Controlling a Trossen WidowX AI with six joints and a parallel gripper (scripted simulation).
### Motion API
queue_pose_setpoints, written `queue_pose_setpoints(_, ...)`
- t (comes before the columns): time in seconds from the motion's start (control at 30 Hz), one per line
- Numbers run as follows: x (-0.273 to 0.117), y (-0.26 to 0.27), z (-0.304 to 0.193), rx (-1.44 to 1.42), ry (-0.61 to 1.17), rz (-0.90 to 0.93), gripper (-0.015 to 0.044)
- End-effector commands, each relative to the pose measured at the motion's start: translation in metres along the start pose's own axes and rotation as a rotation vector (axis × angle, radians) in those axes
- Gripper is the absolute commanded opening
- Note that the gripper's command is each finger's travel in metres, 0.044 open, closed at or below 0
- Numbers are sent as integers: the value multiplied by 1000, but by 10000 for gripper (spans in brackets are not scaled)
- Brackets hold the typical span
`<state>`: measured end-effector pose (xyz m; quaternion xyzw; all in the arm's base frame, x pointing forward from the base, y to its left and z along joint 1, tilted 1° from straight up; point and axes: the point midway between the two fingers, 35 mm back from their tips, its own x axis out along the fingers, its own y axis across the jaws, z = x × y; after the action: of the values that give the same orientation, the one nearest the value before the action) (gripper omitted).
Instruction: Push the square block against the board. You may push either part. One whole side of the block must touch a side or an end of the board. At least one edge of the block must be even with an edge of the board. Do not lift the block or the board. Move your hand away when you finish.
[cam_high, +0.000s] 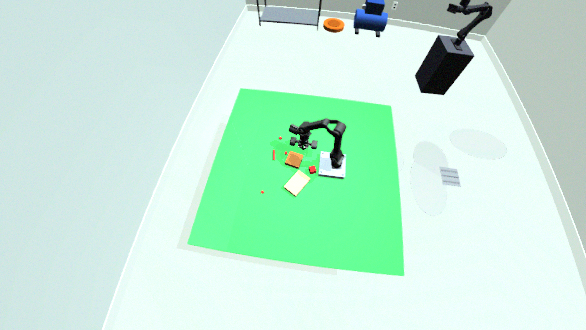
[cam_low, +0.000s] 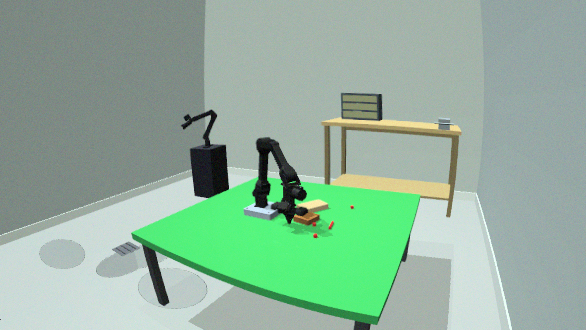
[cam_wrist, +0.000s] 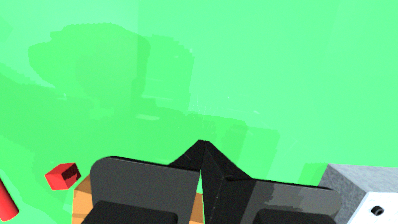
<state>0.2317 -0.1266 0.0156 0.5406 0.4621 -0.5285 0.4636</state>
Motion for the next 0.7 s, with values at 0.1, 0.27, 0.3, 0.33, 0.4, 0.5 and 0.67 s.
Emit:
queue_pose_setpoints(0.1, -50, 3, 1, -3, -5, 21, 0)
queue_pose_setpoints(0.27, -49, 1, -8, 46, -4, 21, 0)
queue_pose_setpoints(0.3, -49, 0, -14, 80, -3, 21, 0)
queue_pose_setpoints(0.33, -49, -2, -20, 114, -2, 21, 0)
queue_pose_setpoints(0.4, -49, -4, -28, 159, -1, 21, 0)
queue_pose_setpoints(0.5, -49, -4, -29, 164, -1, 21, 0)
queue_pose_setpoints(0.67, -6, -2, -29, 164, -1, 21, 0)
